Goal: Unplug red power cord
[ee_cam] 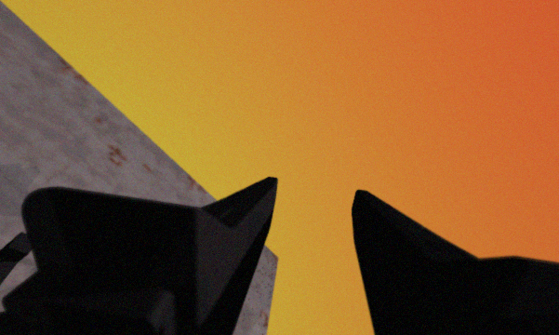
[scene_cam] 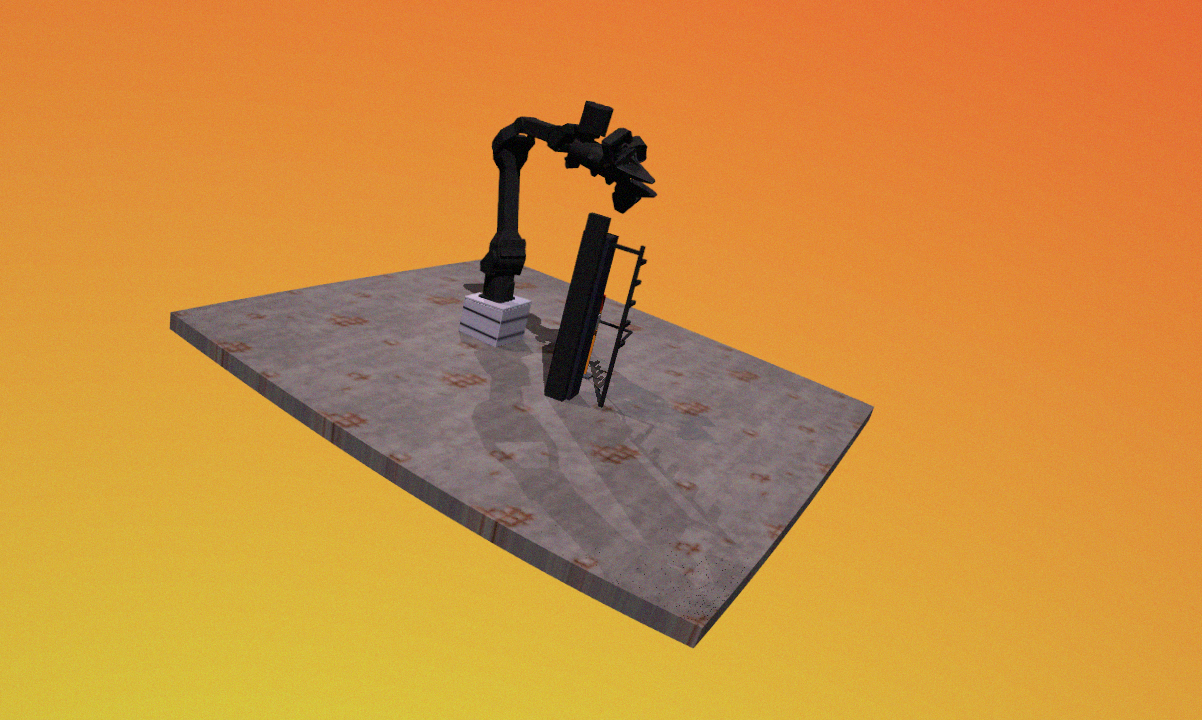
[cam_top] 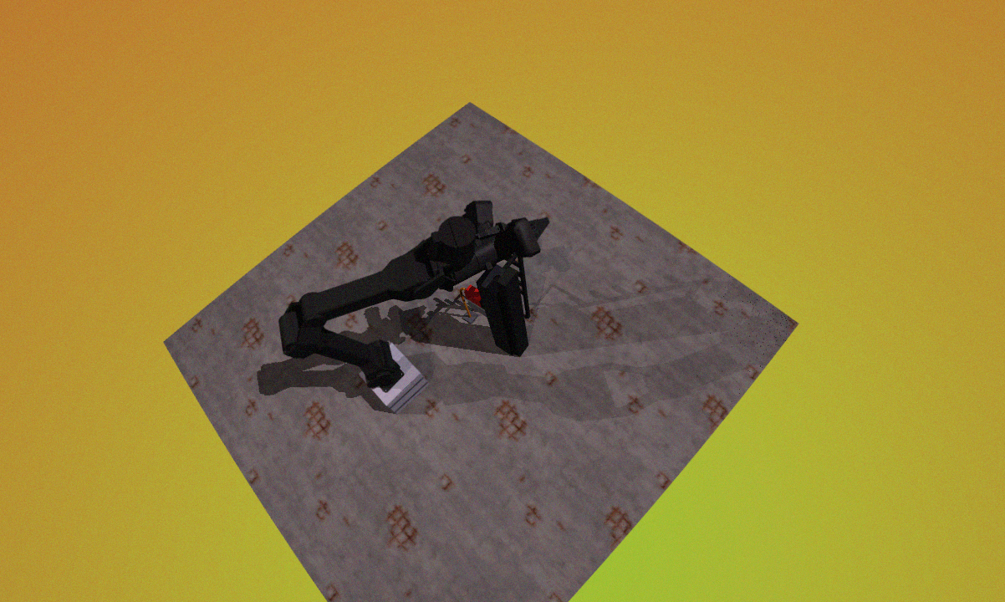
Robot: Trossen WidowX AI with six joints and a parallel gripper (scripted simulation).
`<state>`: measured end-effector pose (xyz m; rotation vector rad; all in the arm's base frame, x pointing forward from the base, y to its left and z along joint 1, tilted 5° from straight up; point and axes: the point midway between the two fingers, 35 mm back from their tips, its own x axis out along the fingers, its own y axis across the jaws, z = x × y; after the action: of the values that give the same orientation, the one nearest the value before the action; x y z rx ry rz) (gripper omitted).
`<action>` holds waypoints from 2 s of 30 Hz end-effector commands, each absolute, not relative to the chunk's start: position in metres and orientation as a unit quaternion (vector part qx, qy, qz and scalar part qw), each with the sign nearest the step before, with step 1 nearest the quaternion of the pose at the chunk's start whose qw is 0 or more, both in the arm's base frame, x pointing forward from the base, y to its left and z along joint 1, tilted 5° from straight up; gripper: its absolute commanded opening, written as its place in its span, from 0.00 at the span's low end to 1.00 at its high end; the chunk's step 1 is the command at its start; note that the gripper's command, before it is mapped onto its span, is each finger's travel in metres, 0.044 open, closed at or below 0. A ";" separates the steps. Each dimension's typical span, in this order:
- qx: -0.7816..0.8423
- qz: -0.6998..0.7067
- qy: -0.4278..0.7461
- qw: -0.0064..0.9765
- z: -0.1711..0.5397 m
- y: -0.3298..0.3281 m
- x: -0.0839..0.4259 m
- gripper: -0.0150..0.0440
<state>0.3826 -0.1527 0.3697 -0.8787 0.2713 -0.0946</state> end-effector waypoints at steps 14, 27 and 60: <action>-0.544 0.311 0.366 0.688 0.200 -0.019 0.368 0.53; -0.532 0.541 0.481 0.439 0.128 0.003 0.279 0.53; -0.533 0.540 0.481 0.438 0.129 -0.035 0.285 0.53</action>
<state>0.2841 -0.0281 0.1278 -1.3167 1.1942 1.3429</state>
